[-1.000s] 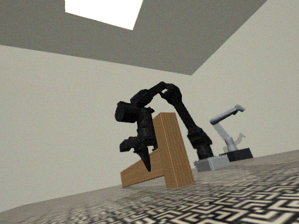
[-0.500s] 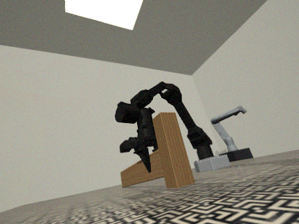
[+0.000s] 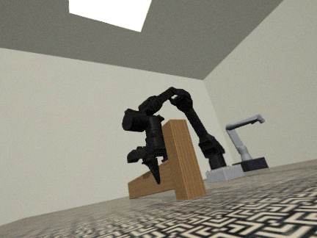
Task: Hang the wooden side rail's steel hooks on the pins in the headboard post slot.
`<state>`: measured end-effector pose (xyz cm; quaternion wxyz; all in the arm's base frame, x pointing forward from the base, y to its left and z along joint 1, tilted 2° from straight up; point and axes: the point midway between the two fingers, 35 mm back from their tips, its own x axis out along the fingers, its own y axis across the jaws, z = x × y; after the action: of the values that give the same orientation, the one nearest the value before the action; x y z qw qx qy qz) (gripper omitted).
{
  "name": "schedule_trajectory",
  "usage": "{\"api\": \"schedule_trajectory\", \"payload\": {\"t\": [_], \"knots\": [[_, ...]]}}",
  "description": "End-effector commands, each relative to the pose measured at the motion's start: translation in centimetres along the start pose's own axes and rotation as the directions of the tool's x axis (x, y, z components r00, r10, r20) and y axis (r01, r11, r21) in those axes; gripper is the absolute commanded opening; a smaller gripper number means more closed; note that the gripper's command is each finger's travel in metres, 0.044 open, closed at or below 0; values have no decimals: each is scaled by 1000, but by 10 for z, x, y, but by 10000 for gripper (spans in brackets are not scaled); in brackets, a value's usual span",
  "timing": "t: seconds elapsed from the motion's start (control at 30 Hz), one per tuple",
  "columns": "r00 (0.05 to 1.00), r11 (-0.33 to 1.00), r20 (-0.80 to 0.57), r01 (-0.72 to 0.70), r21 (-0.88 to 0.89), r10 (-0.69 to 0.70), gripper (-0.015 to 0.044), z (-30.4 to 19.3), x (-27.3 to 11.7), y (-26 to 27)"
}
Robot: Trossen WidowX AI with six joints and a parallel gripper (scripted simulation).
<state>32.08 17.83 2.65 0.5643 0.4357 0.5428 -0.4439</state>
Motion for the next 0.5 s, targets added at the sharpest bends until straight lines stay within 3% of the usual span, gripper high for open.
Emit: {"api": "schedule_trajectory", "payload": {"t": [0.0, 0.47], "knots": [[1000, 1000, -7, -2, -1, 2, 0, -1, 1, 0], [1000, 1000, -7, -2, -1, 2, 0, -1, 3, 0]]}}
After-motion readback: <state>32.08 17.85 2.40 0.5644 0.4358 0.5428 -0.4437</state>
